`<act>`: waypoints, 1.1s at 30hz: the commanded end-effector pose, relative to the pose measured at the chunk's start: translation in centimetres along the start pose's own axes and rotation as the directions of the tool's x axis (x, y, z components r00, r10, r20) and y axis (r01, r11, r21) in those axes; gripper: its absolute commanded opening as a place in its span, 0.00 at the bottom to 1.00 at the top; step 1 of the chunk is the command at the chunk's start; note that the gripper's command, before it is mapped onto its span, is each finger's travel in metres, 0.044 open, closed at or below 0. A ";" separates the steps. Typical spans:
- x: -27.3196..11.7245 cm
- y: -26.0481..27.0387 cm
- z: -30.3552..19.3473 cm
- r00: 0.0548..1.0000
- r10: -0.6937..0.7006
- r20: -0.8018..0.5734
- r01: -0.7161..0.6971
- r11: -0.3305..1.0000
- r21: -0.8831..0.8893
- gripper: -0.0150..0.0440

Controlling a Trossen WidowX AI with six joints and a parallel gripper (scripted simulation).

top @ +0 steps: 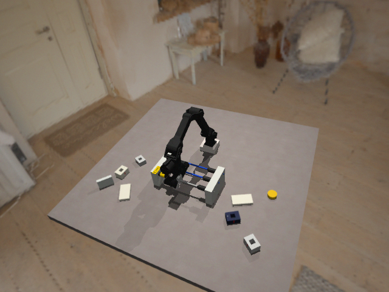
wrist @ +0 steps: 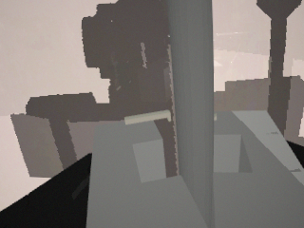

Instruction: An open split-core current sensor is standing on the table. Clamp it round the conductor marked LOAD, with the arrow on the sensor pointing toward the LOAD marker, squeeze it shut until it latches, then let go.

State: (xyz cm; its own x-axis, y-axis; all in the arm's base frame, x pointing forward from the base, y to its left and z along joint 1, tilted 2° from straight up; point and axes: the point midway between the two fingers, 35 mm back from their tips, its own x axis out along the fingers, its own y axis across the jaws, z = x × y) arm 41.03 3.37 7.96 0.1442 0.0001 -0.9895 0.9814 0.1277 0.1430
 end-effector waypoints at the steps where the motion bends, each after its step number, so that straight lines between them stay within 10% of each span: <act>1: -0.1 0.0 0.0 1.000 0.002 0.000 -0.002 1.000 0.000 0.25; 28: -1.1 0.1 0.0 0.988 0.156 0.005 -0.156 0.988 0.003 0.25; 33: -1.1 0.1 0.0 0.988 0.156 0.005 -0.156 0.988 0.003 0.48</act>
State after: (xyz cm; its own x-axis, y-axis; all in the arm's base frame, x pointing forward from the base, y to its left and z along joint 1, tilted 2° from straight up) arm 40.94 3.33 8.97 0.2938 0.0149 -0.9557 0.9480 0.1235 0.2934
